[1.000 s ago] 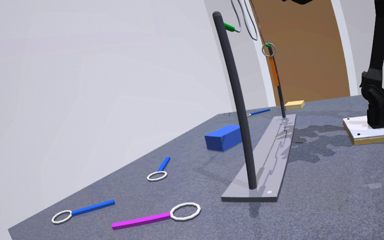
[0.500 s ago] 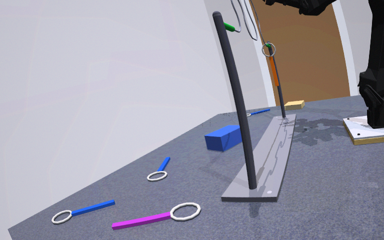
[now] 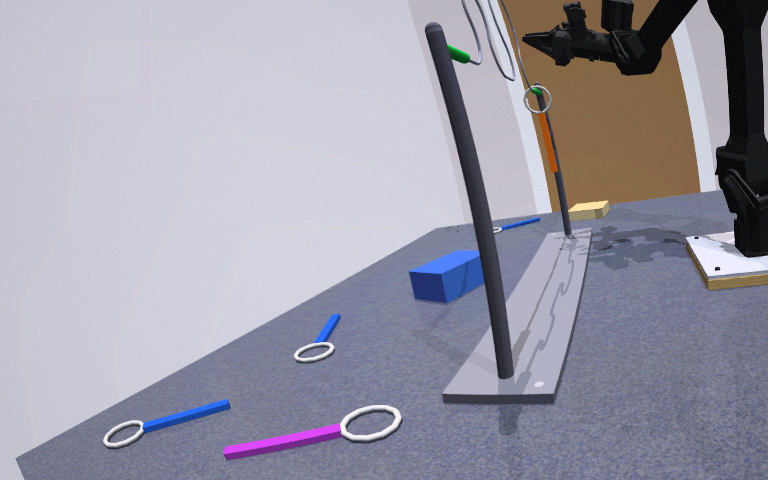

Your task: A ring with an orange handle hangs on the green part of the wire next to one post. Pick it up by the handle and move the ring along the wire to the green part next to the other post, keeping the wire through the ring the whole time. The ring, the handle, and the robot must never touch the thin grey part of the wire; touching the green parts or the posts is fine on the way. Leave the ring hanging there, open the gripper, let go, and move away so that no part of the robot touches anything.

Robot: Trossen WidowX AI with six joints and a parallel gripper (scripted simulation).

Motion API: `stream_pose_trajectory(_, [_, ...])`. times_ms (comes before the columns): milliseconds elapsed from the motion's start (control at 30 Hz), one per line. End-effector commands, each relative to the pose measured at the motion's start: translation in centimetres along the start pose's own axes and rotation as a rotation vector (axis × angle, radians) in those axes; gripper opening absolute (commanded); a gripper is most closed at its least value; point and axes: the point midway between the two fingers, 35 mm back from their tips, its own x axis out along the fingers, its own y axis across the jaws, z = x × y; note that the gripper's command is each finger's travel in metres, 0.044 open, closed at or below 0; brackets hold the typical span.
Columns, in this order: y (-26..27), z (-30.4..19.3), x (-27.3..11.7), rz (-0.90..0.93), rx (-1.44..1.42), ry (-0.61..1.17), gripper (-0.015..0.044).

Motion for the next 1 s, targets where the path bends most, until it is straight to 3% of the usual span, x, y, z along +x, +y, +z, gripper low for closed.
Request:
stream_pose_trajectory(0, [-0.4, -4.3, -1.5, -0.005, 0.046, 0.06, 0.016])
stream_pose_trajectory(500, [4.4, -20.8, -12.8, 0.009, 0.273, 0.284, 0.016])
stream_pose_trajectory(733, [8.7, -24.0, -17.4, 0.025, 0.363, 0.334, 0.016])
stream_pose_trajectory(967, [9.1, -24.1, -17.5, 0.027, 0.373, 0.338, 0.016])
